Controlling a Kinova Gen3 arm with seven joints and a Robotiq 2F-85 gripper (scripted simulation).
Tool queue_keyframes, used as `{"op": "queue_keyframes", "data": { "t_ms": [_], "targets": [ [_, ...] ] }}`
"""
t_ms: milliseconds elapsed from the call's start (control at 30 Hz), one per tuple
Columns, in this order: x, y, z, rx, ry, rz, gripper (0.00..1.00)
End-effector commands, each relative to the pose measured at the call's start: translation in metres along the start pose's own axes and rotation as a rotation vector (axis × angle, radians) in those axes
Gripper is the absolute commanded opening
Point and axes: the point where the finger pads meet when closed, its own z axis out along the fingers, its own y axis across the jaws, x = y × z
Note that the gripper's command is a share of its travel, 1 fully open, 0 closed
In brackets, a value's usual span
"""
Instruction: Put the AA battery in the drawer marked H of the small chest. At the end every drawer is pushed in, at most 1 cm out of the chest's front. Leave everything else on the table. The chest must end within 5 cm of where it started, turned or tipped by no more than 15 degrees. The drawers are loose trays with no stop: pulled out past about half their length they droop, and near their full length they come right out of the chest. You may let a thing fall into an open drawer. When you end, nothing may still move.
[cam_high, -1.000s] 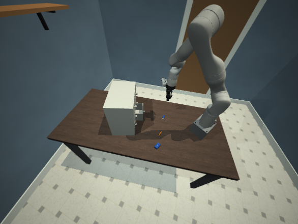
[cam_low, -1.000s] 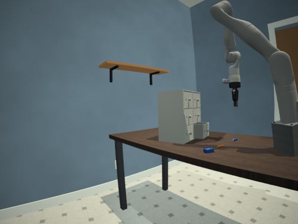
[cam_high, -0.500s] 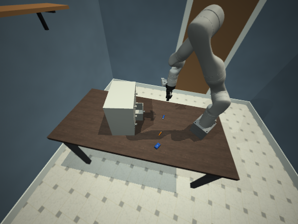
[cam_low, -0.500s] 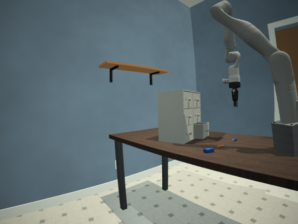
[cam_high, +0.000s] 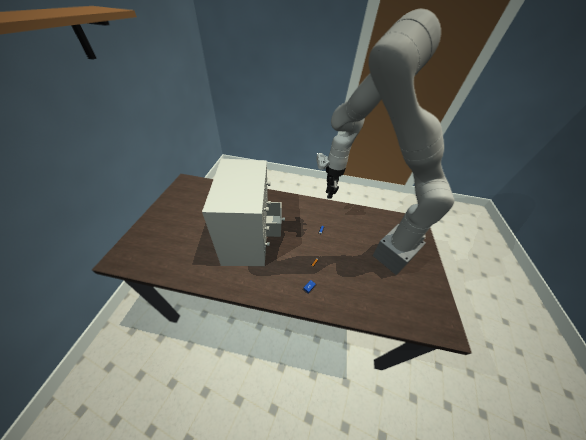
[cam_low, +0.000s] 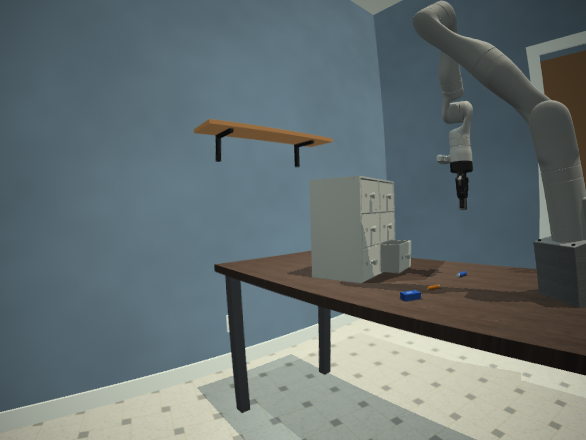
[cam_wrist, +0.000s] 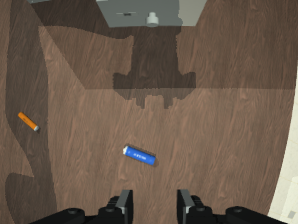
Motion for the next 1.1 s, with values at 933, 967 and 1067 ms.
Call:
{"op": "queue_keyframes", "data": {
  "t_ms": [933,967,1067],
  "targets": [
    [0.0,-0.002,0.011,0.0,0.001,0.153,0.33],
    [0.0,-0.002,0.012,0.0,0.001,0.169,0.33],
    [0.0,-0.002,0.016,0.0,0.001,0.22,0.33]
  ]
}}
